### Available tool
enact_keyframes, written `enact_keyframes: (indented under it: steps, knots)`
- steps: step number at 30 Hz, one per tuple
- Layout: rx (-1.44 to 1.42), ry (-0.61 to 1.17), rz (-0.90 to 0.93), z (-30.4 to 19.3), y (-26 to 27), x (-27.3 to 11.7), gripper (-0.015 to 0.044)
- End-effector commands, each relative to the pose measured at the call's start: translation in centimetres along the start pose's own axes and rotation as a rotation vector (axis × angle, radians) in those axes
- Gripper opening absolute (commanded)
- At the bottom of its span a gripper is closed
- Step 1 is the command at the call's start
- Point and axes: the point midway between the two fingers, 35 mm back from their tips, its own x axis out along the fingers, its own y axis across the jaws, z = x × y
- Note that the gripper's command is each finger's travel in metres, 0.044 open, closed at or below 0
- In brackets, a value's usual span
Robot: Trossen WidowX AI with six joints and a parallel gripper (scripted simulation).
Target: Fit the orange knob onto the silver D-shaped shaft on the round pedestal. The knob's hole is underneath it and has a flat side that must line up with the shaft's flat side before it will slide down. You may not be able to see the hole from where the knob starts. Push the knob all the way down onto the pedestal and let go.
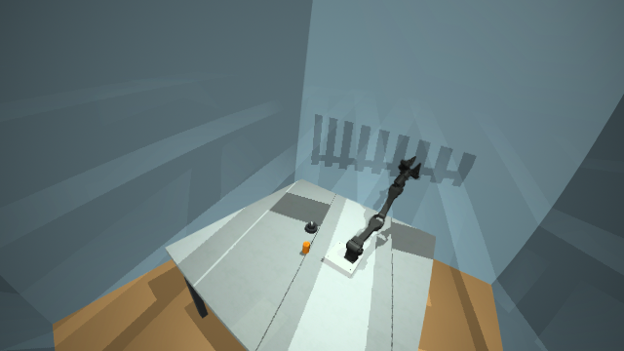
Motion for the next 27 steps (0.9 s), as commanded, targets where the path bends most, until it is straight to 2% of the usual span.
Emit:
enact_keyframes:
  steps: [1,4,15,20,27]
  knots:
    - [0.000,0.000,0.000,0.0,0.0,0.0,0.0426]
    - [0.002,0.027,-0.052,-1.6,-2.1,0.9,0.0440]
    - [-0.005,0.195,-0.431,-11.8,-17.4,3.2,0.0440]
    - [-0.018,0.262,-0.625,-15.8,-25.0,2.0,0.0440]
    - [-0.061,0.340,-0.869,-20.0,-33.9,-1.5,0.0440]
